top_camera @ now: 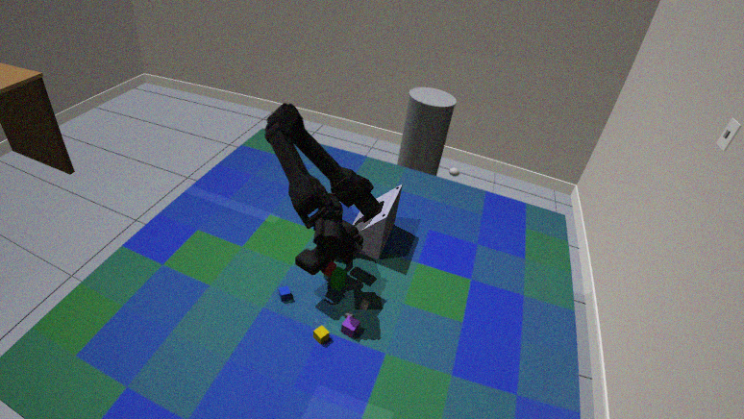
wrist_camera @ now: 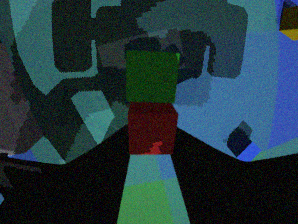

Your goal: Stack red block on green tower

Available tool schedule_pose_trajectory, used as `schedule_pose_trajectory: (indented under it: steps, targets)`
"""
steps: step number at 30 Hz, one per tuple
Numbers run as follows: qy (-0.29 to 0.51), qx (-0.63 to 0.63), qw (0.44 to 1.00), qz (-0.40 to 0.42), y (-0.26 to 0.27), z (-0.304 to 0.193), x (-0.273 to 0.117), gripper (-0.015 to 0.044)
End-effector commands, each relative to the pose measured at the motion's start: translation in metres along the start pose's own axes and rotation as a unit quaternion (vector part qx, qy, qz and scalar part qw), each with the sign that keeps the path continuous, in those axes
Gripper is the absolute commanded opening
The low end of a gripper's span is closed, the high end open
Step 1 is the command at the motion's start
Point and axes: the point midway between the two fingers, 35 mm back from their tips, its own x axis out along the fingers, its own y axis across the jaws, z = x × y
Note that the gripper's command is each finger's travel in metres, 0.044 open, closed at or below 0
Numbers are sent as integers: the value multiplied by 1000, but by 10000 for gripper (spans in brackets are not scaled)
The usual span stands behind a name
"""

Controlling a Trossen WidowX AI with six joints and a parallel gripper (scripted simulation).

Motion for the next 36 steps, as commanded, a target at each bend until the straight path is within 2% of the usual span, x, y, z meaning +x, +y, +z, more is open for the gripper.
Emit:
schedule_pose_trajectory:
  steps: [1, 16, 25, 36]
  targets:
    - [-5, 6, 1000, -3, -3, 0, -20, 0]
    - [-5, 5, 1000, -3, -2, 0, -83, 0]
    - [-5, 5, 1000, -2, -1, 1, -84, 0]
    - [-6, 6, 1000, -3, 3, 41, -84, 0]
